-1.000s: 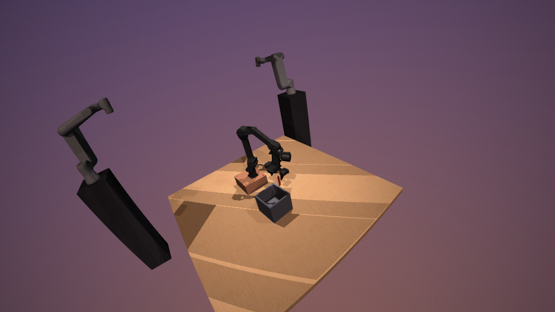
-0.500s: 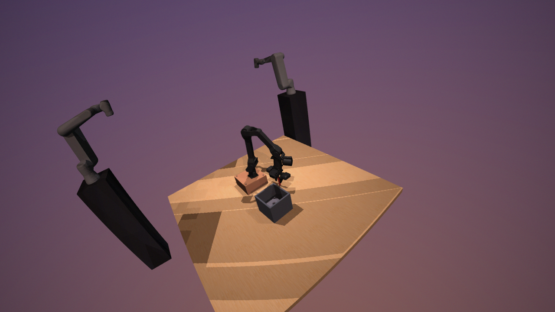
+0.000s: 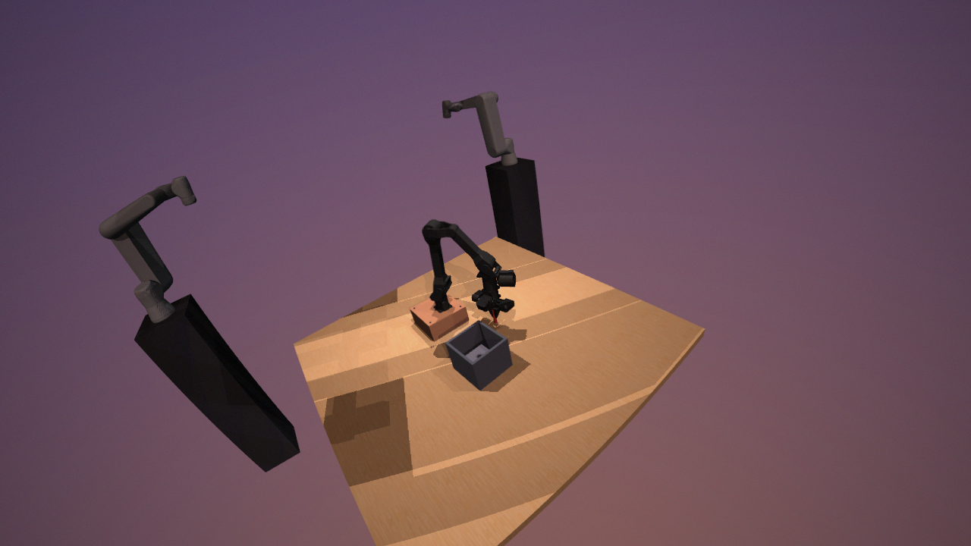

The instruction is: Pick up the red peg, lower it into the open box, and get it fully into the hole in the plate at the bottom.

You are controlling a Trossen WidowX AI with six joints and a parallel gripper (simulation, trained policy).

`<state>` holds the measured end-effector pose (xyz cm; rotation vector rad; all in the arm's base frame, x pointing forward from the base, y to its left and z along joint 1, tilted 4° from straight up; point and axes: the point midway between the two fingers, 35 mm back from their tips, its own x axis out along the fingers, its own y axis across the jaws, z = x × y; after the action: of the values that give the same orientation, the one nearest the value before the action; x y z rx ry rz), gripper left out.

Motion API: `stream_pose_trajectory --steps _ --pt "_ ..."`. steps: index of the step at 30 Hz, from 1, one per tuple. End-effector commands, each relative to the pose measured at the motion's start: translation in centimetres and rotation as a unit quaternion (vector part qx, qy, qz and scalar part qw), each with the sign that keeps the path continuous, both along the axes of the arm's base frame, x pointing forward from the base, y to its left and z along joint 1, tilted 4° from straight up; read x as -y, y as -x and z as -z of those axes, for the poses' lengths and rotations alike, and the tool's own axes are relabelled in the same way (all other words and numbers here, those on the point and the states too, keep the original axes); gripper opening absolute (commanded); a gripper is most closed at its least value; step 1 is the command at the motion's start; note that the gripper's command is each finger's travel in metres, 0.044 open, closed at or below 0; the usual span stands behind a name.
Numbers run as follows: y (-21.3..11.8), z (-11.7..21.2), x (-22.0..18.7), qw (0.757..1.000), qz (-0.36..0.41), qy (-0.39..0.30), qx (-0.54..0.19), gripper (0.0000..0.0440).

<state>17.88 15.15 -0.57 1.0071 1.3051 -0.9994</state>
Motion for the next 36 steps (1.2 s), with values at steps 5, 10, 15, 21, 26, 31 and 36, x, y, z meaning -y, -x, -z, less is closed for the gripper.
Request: stream_pose_trajectory --steps 5,10,15,21,26,31,36 --pt "-1.4 -2.0 -1.1 0.999 0.007 -0.027 0.024 0.0" --pt "-2.6 -3.7 -1.6 0.998 0.006 -0.045 0.046 0.0" --pt "-4.0 -5.7 -1.9 0.996 0.003 -0.058 0.07 0.0" --pt "-5.7 -8.0 -1.6 0.993 -0.001 -0.063 0.1 0.0" --pt "-7.0 -10.0 -0.8 0.991 -0.003 -0.062 0.118 0.0" --pt "-8.3 -11.7 0.3 0.99 -0.004 -0.054 0.132 0.0" --pt "-9.4 -13.0 1.9 0.989 0.001 -0.042 0.142 0.0"
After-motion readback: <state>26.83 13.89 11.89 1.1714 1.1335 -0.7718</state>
